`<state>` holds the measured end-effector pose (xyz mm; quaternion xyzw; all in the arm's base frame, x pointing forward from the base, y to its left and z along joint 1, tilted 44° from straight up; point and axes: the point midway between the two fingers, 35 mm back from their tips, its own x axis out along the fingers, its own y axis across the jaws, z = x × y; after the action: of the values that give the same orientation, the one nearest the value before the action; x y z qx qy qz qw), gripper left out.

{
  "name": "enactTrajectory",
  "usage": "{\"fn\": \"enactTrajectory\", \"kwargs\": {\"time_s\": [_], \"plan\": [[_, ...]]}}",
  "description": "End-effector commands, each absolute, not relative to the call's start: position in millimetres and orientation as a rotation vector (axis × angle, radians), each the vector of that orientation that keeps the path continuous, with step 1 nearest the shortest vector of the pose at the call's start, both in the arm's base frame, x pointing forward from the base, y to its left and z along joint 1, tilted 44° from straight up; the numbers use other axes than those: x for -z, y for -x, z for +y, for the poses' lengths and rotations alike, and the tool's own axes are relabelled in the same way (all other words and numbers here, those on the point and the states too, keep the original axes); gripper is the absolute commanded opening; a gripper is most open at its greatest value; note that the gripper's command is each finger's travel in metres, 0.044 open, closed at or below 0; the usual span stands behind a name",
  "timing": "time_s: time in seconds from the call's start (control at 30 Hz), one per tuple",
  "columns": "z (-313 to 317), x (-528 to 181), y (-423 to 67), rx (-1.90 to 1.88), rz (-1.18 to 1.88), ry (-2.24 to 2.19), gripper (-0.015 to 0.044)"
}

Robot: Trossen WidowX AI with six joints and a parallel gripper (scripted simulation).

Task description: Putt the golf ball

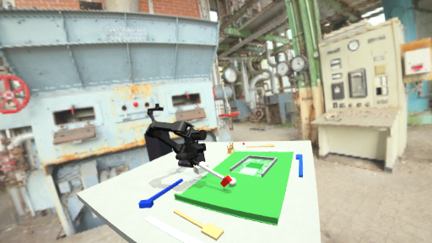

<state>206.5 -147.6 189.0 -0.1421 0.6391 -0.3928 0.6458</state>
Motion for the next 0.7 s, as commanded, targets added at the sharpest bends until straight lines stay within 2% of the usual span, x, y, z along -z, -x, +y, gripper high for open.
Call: {"fn": "enactTrajectory", "kwargs": {"time_s": [0.0,0.67], "plan": [[-151,-187,-205,0.894,1.445,0.329,0.0],[-161,-179,-203,0.896,1.453,0.324,0.0]]}}
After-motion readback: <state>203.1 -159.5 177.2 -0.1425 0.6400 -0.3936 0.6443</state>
